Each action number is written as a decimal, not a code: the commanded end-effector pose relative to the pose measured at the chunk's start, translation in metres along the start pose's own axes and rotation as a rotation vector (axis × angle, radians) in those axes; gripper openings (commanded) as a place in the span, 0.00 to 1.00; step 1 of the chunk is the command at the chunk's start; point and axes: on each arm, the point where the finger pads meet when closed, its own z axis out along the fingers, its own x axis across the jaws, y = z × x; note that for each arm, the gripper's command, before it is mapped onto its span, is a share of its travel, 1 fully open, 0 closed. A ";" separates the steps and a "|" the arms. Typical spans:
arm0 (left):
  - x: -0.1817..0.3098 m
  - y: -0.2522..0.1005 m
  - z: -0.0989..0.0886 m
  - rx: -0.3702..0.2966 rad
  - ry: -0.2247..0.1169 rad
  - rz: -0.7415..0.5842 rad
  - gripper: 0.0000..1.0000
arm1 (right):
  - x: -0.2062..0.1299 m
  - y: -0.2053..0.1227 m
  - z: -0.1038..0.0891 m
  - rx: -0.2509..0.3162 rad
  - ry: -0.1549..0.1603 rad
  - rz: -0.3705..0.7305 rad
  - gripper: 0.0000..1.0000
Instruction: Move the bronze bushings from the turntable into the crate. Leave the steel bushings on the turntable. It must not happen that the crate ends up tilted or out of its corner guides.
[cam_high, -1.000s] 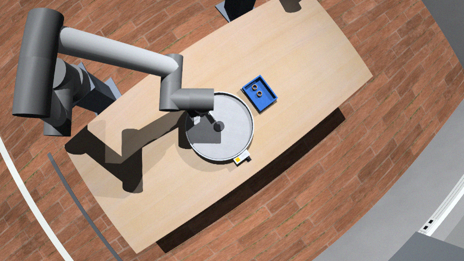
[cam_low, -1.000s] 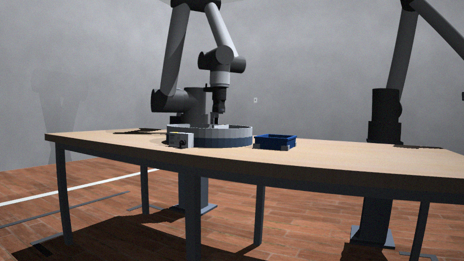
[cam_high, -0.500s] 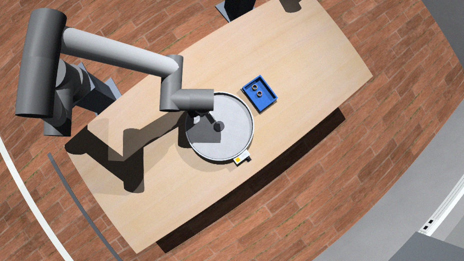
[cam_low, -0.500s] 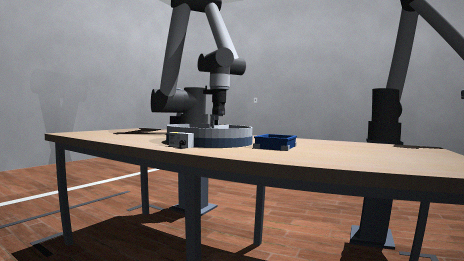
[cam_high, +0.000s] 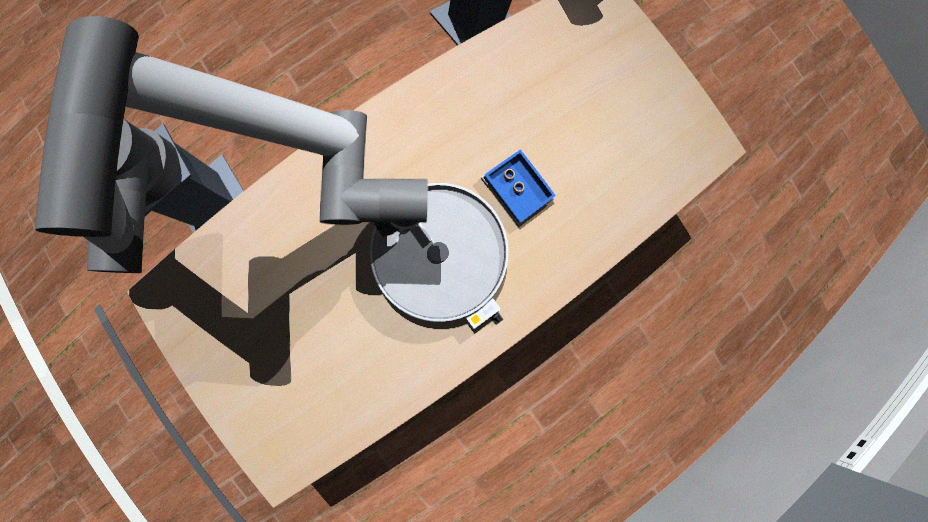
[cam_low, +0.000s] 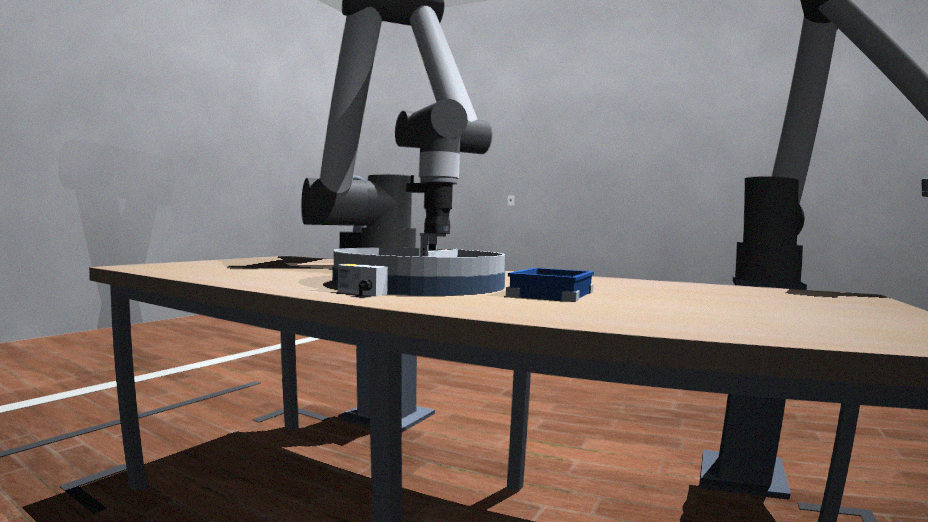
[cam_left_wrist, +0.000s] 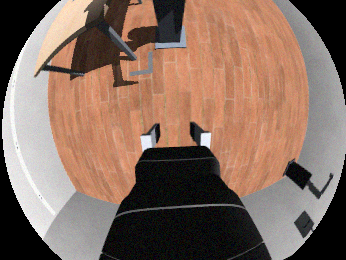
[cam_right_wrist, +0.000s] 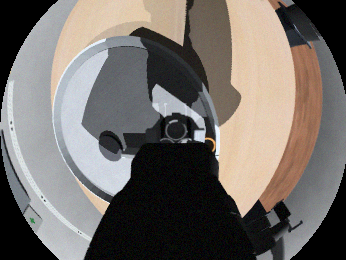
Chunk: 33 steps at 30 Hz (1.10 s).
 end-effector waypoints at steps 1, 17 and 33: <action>0.000 0.000 -0.001 -0.001 0.000 0.000 1.00 | 0.000 0.000 -0.001 -0.001 -0.001 0.000 0.76; 0.000 0.000 -0.001 -0.001 0.000 0.000 1.00 | 0.000 0.000 -0.001 -0.001 -0.001 0.000 0.76; 0.000 0.000 -0.001 -0.001 0.000 0.000 1.00 | 0.000 0.000 -0.001 -0.001 -0.001 0.000 0.00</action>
